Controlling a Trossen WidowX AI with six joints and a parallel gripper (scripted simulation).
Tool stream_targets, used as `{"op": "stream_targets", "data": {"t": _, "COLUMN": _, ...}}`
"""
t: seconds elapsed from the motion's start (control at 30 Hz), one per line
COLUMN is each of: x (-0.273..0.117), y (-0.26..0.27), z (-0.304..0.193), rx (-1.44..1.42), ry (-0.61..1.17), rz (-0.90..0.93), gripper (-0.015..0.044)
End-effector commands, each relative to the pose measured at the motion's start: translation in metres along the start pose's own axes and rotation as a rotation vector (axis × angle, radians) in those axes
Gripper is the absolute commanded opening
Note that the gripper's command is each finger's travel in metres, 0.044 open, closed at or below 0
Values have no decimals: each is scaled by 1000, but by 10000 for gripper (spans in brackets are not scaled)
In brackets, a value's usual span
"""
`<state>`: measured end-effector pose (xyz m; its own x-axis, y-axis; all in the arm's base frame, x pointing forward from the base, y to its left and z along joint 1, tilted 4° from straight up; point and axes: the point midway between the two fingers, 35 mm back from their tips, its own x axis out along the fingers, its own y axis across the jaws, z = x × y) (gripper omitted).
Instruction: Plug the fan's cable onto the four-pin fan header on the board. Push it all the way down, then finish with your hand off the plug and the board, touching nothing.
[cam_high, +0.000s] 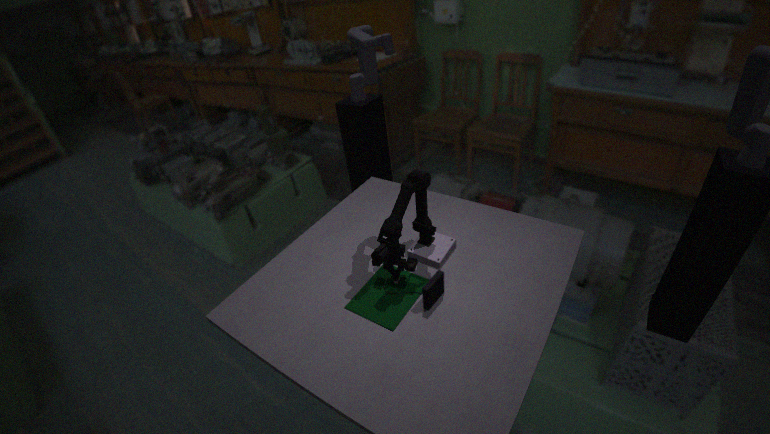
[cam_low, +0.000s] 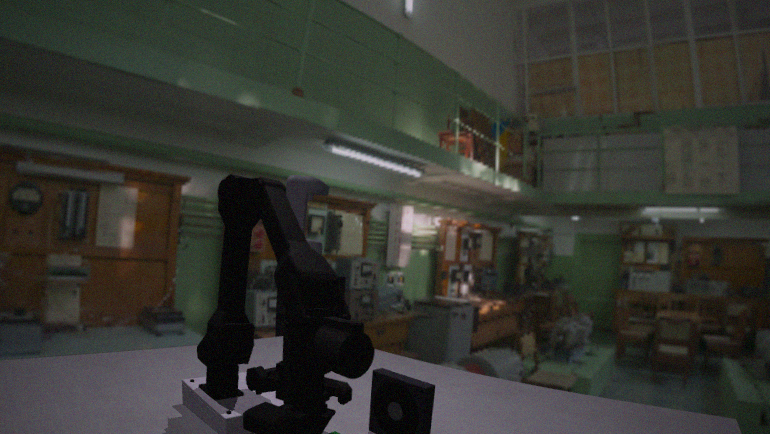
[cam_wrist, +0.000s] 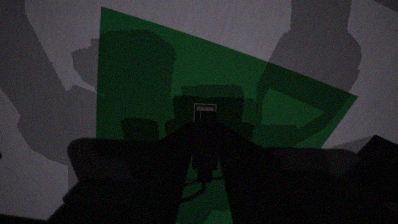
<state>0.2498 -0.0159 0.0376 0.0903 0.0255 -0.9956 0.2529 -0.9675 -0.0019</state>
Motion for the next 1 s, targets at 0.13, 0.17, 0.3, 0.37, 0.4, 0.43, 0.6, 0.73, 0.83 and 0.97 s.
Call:
{"op": "stream_targets", "data": {"t": 0.13, "x": 6, "y": -1, "z": 1, "rx": 6, "ry": -1, "rz": -3, "gripper": 0}}
{"op": "stream_targets", "data": {"t": 0.17, "x": 7, "y": -1, "z": 1, "rx": 6, "ry": -1, "rz": -3, "gripper": 0}}
{"op": "stream_targets", "data": {"t": 0.3, "x": 4, "y": 0, "z": 0, "rx": 0, "ry": 0, "rz": 0, "gripper": 79}}
{"op": "stream_targets", "data": {"t": 0.37, "x": 4, "y": 0, "z": 0, "rx": 0, "ry": 0, "rz": 0, "gripper": 131}}
{"op": "stream_targets", "data": {"t": 0.4, "x": 4, "y": 0, "z": 0, "rx": 0, "ry": 0, "rz": 0, "gripper": 157}}
{"op": "stream_targets", "data": {"t": 0.43, "x": 4, "y": 0, "z": 0, "rx": 0, "ry": 0, "rz": 0, "gripper": 184}}
{"op": "stream_targets", "data": {"t": 0.6, "x": 4, "y": 0, "z": 0, "rx": 0, "ry": 0, "rz": 0, "gripper": 260}}
{"op": "stream_targets", "data": {"t": 0.73, "x": -39, "y": 1, "z": -1, "rx": 5, "ry": 0, "rz": -2, "gripper": 260}}
{"op": "stream_targets", "data": {"t": 0.83, "x": -51, "y": 0, "z": 0, "rx": 6, "ry": -1, "rz": -3, "gripper": 260}}
{"op": "stream_targets", "data": {"t": 0.97, "x": -51, "y": 0, "z": 0, "rx": 6, "ry": -1, "rz": -3, "gripper": 260}}
